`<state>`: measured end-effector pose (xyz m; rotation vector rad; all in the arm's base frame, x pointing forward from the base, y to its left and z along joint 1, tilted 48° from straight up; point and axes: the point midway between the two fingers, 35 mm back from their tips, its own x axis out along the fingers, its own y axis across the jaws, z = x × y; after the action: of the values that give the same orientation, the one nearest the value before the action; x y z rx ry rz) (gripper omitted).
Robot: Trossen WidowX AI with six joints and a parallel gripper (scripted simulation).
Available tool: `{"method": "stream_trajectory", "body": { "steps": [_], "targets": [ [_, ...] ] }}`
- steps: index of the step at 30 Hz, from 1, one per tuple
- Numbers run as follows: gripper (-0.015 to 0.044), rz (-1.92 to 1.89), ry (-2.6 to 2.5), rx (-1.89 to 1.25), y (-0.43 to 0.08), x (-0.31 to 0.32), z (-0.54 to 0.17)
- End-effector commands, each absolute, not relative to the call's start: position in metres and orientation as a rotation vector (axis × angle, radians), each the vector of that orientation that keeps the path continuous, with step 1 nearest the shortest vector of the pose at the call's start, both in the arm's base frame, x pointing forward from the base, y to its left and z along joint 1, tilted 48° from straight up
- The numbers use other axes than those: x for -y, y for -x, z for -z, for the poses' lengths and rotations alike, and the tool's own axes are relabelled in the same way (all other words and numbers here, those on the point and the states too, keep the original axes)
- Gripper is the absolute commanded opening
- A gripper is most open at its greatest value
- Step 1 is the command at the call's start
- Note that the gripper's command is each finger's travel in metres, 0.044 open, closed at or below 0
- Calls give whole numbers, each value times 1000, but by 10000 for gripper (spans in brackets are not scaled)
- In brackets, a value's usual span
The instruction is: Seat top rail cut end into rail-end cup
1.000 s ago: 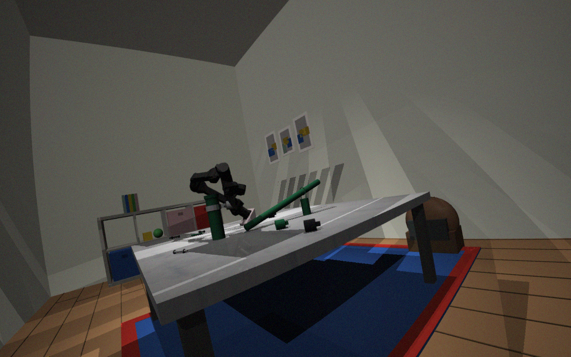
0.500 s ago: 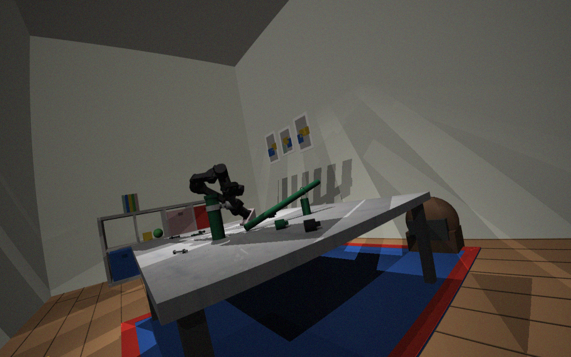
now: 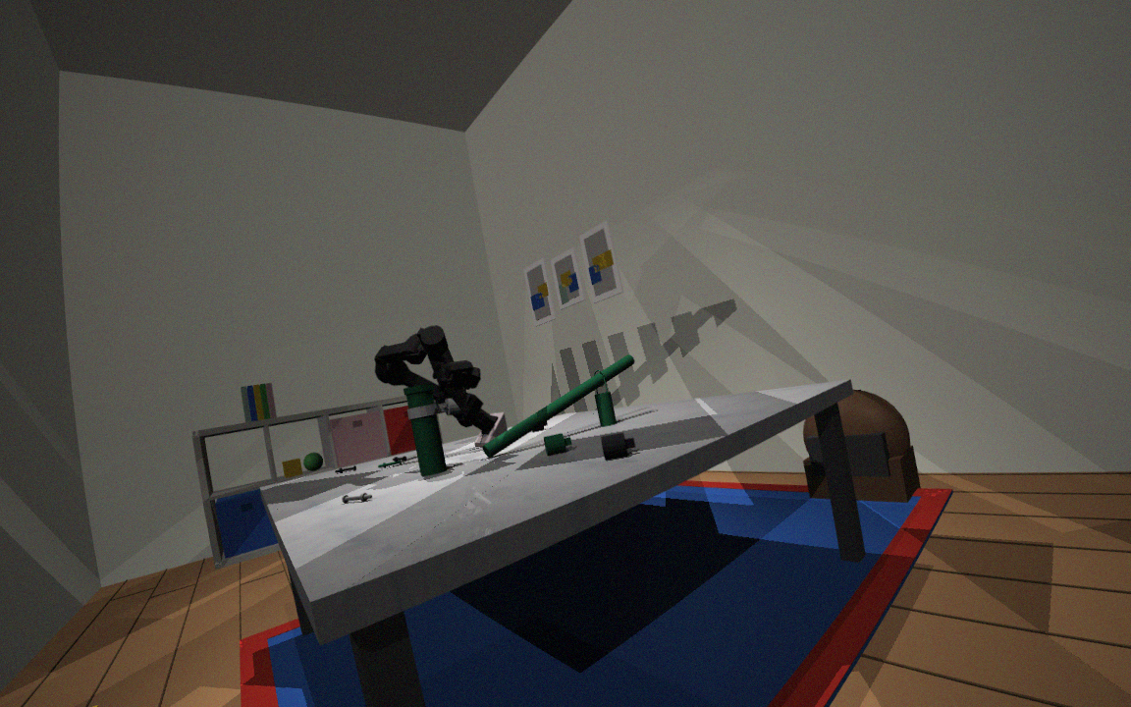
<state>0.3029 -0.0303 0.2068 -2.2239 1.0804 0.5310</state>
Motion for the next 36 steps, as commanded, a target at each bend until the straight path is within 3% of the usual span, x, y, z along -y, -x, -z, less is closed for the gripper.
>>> {"method": "stream_trajectory", "body": {
  "steps": [1, 21, 36],
  "targets": [
    [0, -534, 2224, -1080, -302, 30, -207],
    [0, -515, 2219, -1088, -304, 30, -207],
    [394, -522, 2213, -1088, -303, 19, -205]
  ]
}}
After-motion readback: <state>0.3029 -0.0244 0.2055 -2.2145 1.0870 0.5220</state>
